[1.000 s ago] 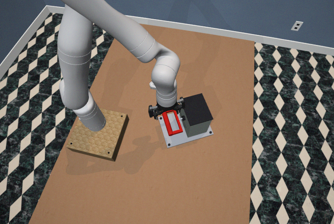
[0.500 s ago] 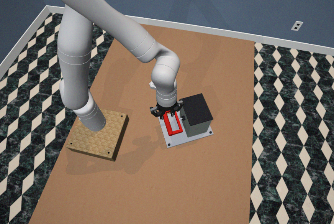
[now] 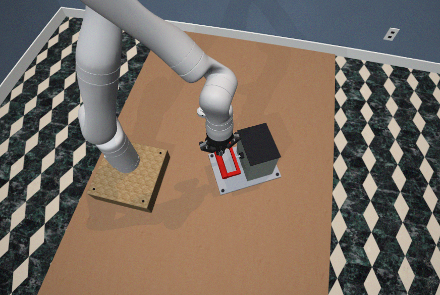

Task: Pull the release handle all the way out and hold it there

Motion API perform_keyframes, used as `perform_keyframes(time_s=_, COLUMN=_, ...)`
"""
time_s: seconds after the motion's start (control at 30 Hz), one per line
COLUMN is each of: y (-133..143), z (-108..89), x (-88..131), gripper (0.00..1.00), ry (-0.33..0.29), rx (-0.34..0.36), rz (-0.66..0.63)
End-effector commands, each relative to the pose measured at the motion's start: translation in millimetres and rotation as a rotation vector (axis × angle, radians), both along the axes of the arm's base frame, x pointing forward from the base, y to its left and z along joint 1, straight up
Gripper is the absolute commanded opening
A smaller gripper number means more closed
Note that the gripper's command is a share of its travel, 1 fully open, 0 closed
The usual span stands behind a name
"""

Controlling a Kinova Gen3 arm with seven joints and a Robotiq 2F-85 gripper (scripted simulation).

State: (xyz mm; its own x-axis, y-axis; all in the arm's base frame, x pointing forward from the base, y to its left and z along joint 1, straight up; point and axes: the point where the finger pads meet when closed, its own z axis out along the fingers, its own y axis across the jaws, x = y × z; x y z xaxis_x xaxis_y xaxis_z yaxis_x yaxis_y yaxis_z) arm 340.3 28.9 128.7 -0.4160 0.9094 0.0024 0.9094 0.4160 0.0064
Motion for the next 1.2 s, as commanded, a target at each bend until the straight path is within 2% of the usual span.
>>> perform_keyframes(time_s=0.0, y=0.0, z=0.4, x=0.4, gripper=0.0, ry=-0.001, rx=0.0, rz=0.0)
perform_keyframes(time_s=0.57, y=0.0, z=0.4, x=0.4, gripper=0.0, ry=-0.001, rx=0.0, rz=0.0)
perform_keyframes(time_s=0.6, y=0.0, z=0.4, x=0.4, gripper=0.49, ry=-0.001, rx=0.0, rz=0.0)
perform_keyframes(time_s=1.17, y=0.0, z=0.4, x=0.4, gripper=0.49, ry=-0.001, rx=0.0, rz=0.0)
